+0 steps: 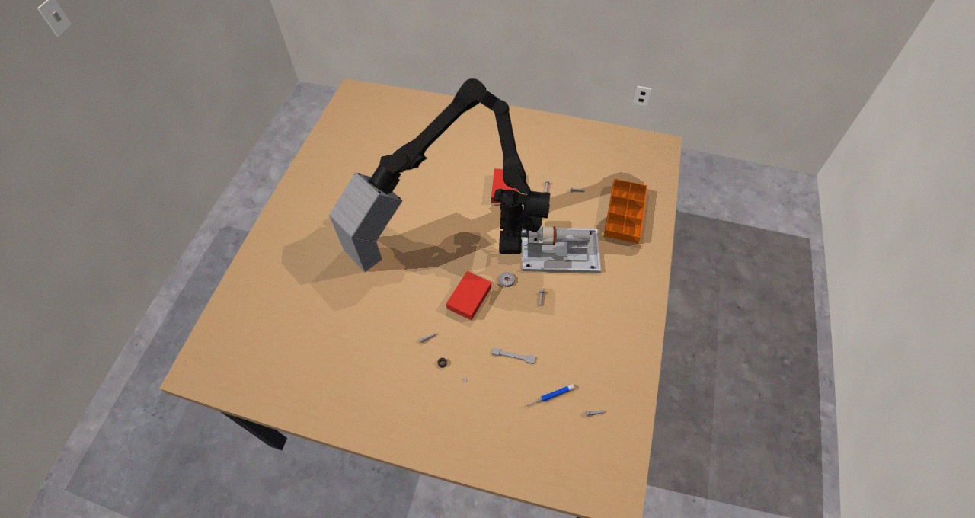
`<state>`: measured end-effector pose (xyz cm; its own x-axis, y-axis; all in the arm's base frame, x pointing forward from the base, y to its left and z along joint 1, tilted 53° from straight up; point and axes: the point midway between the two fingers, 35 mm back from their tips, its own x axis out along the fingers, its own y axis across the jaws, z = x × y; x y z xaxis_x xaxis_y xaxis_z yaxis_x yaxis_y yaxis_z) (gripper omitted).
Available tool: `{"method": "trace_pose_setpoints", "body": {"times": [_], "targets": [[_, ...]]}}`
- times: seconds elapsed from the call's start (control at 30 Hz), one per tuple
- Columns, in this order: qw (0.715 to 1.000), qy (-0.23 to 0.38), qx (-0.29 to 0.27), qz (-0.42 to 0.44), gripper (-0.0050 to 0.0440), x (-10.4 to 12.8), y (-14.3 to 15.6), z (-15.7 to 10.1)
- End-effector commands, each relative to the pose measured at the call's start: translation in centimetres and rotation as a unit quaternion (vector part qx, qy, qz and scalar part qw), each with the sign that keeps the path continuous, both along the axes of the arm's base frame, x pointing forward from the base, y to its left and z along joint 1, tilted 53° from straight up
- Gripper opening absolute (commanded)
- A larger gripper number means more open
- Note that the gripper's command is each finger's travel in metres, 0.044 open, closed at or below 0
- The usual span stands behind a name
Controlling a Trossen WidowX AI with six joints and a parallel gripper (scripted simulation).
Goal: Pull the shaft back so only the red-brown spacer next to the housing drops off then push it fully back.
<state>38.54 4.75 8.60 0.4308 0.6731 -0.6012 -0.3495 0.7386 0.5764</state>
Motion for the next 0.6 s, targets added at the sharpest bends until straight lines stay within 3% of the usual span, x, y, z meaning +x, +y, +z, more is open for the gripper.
{"method": "trace_pose_setpoints", "body": {"times": [0.0,0.57], "targets": [[1.000,0.001,0.000,0.002,0.0000,-0.17,0.02,-0.08],[1.000,0.001,0.000,0.002,0.0000,-0.32,0.03,-0.18]]}}
